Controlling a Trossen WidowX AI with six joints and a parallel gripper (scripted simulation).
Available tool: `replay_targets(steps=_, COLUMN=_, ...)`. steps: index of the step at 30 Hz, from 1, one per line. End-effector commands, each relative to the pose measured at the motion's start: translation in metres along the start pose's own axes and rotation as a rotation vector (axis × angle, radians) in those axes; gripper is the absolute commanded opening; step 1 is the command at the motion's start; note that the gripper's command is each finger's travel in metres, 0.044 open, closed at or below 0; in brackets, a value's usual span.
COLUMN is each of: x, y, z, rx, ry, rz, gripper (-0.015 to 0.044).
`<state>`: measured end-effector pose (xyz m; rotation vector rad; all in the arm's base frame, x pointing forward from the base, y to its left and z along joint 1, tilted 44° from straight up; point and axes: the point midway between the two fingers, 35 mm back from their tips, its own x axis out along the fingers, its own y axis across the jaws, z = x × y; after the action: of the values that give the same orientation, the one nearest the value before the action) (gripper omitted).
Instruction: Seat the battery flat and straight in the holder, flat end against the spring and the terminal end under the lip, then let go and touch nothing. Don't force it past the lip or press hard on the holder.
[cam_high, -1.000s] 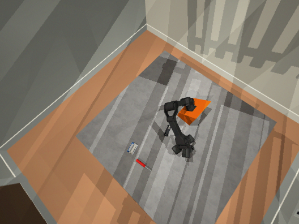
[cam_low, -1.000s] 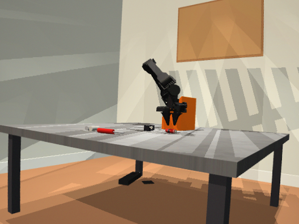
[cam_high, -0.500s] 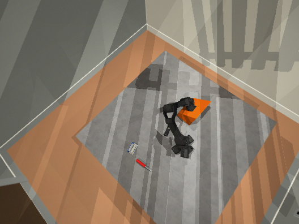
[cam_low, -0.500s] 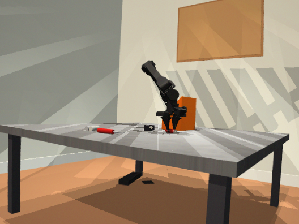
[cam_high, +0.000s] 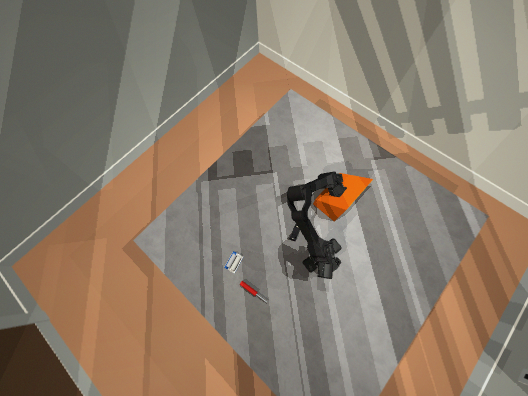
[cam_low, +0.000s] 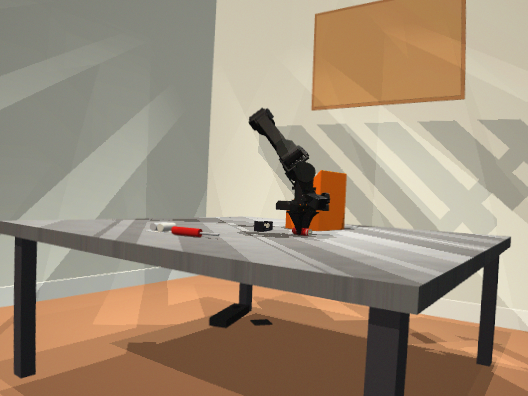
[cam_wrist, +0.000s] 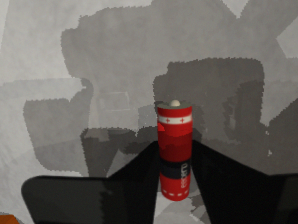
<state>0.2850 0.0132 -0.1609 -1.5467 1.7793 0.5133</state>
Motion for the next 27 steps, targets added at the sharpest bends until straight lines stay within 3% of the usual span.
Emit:
replay_targets(steps=1, x=0.001, y=0.0, z=0.0, rx=-0.002, ry=0.002, rz=-0.001, gripper=0.007)
replay_targets(steps=6, x=-0.003, y=-0.001, z=0.001, rx=0.022, ry=-0.009, rz=-0.005, gripper=0.007)
replay_targets(steps=11, x=-0.044, y=0.0, z=0.001, rx=0.002, ry=-0.003, rz=-0.001, gripper=0.007)
replay_targets(steps=16, x=-0.05, y=0.0, z=-0.001, rx=0.005, ry=-0.001, rz=0.0, gripper=0.007)
replay_targets(steps=27, x=-0.066, y=-0.018, z=-0.069, rx=0.438, ry=-0.005, rz=-0.002, gripper=0.007)
